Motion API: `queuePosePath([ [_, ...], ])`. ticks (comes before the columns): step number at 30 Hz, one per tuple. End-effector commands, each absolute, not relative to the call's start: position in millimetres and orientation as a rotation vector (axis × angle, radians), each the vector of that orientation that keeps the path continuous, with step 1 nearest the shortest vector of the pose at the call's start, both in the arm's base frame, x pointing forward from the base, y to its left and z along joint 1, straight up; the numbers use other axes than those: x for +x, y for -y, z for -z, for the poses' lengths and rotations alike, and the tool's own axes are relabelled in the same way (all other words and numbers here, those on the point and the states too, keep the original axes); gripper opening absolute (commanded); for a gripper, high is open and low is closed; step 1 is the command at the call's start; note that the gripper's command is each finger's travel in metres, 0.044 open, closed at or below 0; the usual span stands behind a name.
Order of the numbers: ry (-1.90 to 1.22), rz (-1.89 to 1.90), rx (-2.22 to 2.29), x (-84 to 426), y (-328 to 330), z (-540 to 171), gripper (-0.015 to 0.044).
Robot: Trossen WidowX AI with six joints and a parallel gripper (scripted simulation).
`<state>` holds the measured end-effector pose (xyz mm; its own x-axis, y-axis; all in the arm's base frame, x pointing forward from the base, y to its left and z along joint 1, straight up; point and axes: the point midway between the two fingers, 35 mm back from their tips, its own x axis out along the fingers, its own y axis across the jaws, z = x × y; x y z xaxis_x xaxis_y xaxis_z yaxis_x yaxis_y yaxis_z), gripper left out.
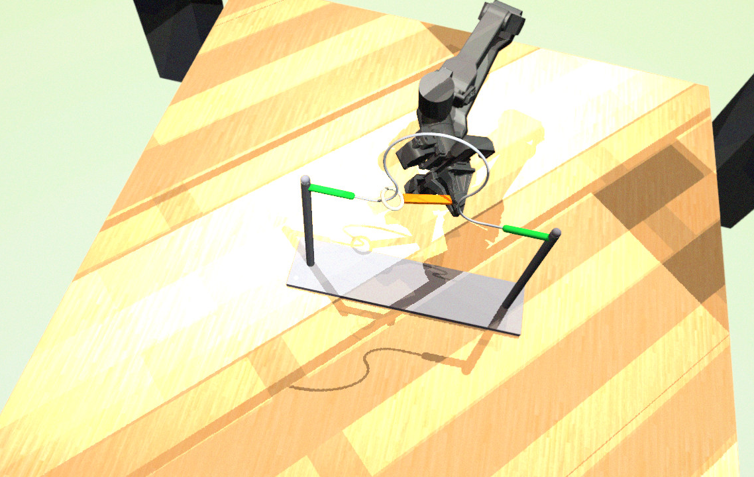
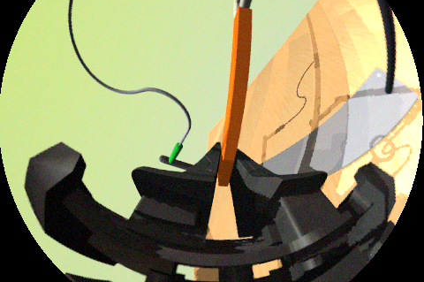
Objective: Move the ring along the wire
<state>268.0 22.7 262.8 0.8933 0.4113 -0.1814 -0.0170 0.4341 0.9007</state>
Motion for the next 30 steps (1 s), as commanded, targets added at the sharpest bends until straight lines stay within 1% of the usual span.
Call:
queuePosePath([
  [1, -0.446, -0.327, 1.165, 262, -25, -278, -0.015],
  [30, -0.435, -0.429, 1.534, 258, -33, -333, -0.015],
])
